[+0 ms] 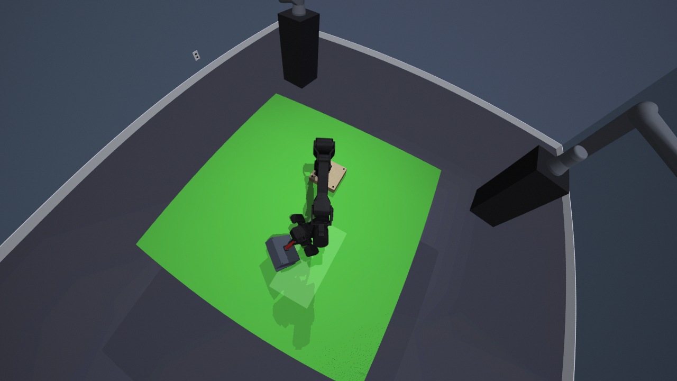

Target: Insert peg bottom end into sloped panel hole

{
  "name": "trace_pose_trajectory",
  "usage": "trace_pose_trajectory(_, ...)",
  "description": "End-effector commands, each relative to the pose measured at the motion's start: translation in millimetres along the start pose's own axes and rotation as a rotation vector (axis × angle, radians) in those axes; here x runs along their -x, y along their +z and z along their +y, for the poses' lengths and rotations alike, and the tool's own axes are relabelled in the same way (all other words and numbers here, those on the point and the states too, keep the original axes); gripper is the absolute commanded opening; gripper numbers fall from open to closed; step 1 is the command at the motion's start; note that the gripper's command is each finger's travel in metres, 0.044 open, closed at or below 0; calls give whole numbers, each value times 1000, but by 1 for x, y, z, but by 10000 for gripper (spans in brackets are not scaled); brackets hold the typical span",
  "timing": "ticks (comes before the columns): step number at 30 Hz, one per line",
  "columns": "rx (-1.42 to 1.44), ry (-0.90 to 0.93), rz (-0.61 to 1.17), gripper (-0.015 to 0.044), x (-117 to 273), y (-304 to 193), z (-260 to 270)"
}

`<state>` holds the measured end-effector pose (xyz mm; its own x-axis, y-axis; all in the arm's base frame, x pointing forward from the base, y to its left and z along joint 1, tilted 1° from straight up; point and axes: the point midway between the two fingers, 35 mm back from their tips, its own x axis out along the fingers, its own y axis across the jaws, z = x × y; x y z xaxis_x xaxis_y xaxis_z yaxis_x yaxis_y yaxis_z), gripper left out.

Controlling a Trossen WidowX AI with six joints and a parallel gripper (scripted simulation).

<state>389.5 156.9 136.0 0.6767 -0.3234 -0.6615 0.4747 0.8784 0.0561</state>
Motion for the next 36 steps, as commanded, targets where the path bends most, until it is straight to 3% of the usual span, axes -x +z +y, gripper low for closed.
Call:
trace_pose_trajectory(1, 6, -3, 3, 0, -3, -2, -1)
trace_pose_trajectory(36, 6, -3, 2, 0, -8, -2, 1)
